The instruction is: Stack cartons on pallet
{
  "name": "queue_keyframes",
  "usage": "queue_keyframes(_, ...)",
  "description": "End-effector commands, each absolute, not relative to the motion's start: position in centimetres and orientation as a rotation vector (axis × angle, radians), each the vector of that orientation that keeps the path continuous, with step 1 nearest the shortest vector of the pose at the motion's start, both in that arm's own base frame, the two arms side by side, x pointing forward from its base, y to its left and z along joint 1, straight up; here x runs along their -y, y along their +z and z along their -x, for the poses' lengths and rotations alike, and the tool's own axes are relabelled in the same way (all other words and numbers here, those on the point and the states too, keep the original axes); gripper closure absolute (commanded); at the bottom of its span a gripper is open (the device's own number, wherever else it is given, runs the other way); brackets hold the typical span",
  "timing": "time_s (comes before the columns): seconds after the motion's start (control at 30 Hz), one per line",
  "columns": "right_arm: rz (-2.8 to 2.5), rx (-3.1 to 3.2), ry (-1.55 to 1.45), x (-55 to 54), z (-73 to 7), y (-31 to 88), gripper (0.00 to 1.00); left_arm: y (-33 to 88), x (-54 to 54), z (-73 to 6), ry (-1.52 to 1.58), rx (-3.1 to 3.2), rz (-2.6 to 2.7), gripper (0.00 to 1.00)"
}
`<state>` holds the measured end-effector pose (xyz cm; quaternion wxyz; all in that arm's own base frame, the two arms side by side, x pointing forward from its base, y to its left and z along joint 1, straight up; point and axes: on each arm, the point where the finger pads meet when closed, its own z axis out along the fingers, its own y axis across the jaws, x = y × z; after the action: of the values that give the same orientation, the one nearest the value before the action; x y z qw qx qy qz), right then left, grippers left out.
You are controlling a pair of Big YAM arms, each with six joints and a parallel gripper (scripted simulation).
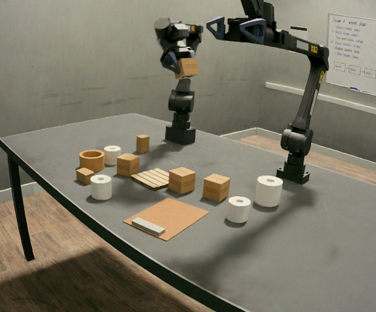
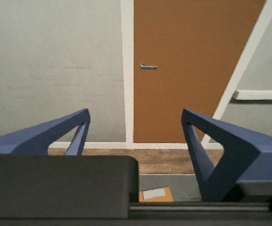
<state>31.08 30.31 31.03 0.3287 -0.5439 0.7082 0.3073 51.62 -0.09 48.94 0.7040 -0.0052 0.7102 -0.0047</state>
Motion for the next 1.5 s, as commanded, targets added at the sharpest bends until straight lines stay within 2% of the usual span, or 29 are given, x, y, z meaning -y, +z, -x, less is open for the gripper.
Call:
queue_keyframes(0.0,1.279,-1.727,0.904,-29.9,-32.4,30.9,0.45,49.8,0.0,-51.8,0.000,-1.560,0.000,0.00)
queue_keyframes(0.6,1.038,-1.564,1.380,-30.1,-32.1,26.6,0.45,49.8,0.0,-51.8,0.000,-1.560,0.000,0.00)
queue_keyframes(0.97,1.026,-1.383,1.414,-30.4,-32.4,27.0,0.45,49.8,0.0,-51.8,0.000,-1.560,0.000,0.00)
queue_keyframes(1.47,1.093,-1.075,1.300,-30.2,-31.9,30.7,0.45,49.8,0.0,-51.8,0.000,-1.560,0.000,0.00)
